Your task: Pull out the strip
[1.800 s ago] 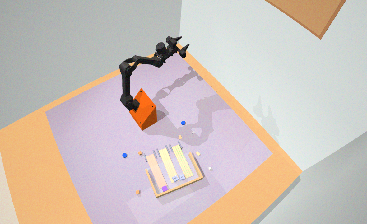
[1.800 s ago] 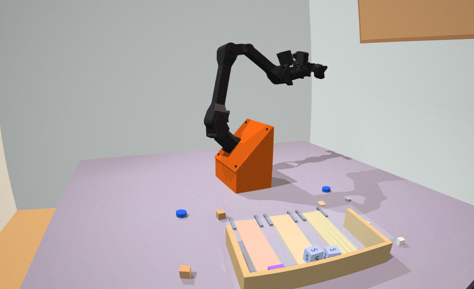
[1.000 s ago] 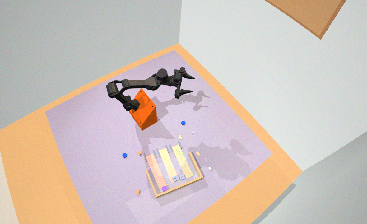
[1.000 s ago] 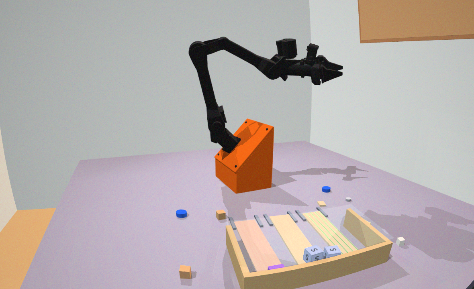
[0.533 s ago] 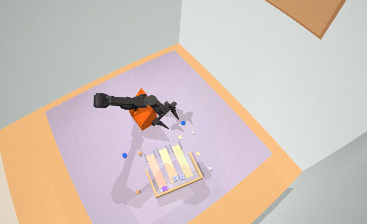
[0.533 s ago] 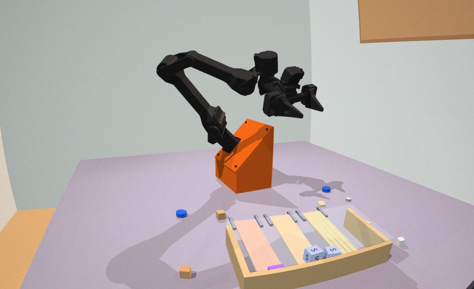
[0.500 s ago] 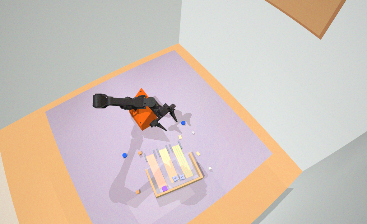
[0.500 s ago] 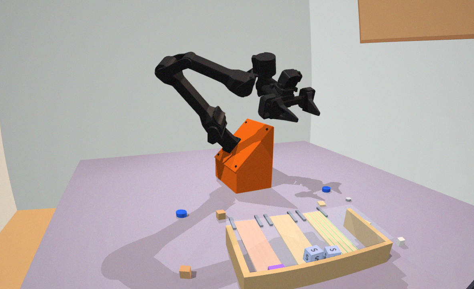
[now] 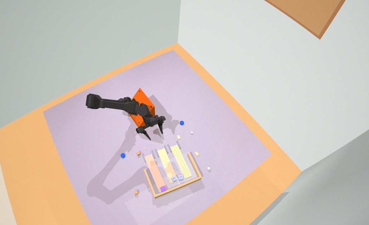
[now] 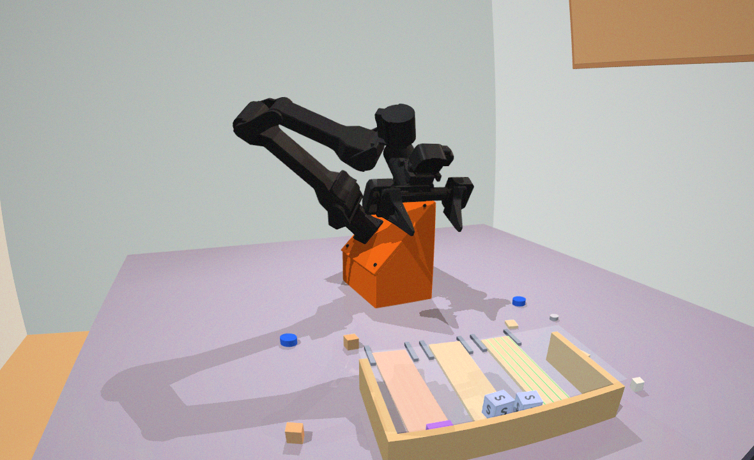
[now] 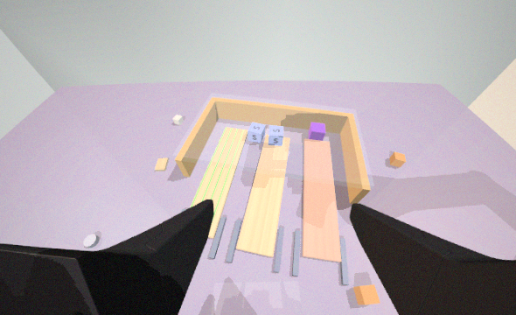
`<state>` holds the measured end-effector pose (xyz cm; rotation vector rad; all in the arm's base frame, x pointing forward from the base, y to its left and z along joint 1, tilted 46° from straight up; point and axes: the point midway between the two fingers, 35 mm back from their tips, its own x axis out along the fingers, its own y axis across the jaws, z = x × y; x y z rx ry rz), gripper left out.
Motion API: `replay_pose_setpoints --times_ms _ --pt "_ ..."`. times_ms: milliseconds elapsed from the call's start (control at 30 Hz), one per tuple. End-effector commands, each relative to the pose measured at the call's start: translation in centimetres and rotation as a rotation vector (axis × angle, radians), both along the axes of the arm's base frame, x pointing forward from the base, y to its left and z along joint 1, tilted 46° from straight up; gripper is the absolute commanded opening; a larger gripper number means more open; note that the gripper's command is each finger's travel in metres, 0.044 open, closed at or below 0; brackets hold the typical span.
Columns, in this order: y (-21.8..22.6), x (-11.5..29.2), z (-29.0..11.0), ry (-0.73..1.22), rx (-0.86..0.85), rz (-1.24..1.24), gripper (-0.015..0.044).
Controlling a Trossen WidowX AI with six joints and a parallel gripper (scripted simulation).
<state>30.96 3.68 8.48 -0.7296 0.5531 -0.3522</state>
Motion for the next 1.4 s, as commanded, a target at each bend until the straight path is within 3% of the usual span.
replay_pose_setpoints --times_ms 0,500,800,1367 --pt "-0.1 -0.1 0.0 0.003 -0.008 -0.004 0.0400" --pt "-3.8 6.4 -5.0 0.350 0.134 -0.423 0.0006" --pt "-7.3 7.0 -7.8 0.530 0.188 -0.780 0.0000" --pt "-8.8 7.0 -9.3 0.533 0.189 -0.787 0.0000"
